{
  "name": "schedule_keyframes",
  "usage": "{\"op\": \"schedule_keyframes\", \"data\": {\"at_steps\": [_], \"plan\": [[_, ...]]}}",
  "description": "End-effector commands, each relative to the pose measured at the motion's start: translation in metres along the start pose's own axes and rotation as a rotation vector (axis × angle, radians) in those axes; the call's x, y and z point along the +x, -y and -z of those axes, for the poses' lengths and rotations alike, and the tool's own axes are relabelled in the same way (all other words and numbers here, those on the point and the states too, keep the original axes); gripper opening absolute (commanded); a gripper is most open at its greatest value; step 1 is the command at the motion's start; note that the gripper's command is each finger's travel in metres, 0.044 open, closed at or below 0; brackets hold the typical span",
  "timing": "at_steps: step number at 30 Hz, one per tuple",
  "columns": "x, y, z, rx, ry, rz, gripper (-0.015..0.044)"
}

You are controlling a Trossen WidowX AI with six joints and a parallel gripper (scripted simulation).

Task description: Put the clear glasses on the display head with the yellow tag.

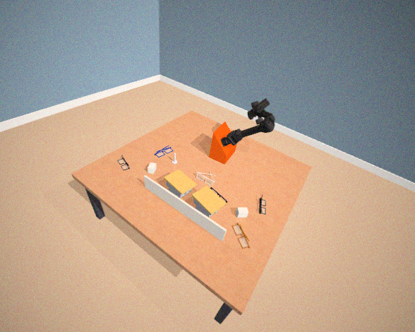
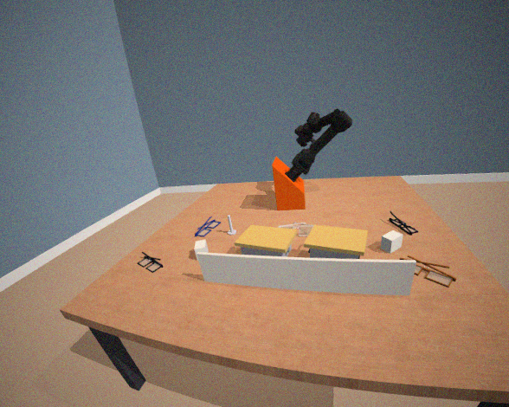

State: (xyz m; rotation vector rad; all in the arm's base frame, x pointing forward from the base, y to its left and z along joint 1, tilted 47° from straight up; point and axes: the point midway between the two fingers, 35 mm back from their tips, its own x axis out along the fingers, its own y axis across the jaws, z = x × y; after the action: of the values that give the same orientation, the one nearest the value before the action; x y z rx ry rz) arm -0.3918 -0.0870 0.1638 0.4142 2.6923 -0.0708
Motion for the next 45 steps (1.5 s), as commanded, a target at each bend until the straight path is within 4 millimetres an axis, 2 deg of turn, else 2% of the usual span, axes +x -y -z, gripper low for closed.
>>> {"op": "schedule_keyframes", "data": {"at_steps": [1,8,10,13,17,19,22,28,33,38,45], "plan": [[0.000,0.000,0.000,0.000,0.000,0.000,0.0426],[0.000,0.000,0.000,0.000,0.000,0.000,0.0440],[-0.002,0.005,-0.002,-0.001,0.006,0.014,0.0387],[-0.013,0.029,-0.016,-0.008,0.041,0.089,0.0309],[-0.044,0.077,-0.049,-0.028,0.129,0.246,0.0204],[-0.062,0.097,-0.063,-0.026,0.166,0.314,0.0200],[-0.081,0.116,-0.077,-0.022,0.202,0.382,0.0200],[-0.138,0.158,-0.120,-0.072,0.321,0.561,0.0200],[-0.209,0.182,-0.169,-0.200,0.461,0.751,0.0200],[-0.273,0.188,-0.214,-0.312,0.595,0.887,0.0200],[-0.356,0.166,-0.268,-0.481,0.732,1.027,0.0200]]}}
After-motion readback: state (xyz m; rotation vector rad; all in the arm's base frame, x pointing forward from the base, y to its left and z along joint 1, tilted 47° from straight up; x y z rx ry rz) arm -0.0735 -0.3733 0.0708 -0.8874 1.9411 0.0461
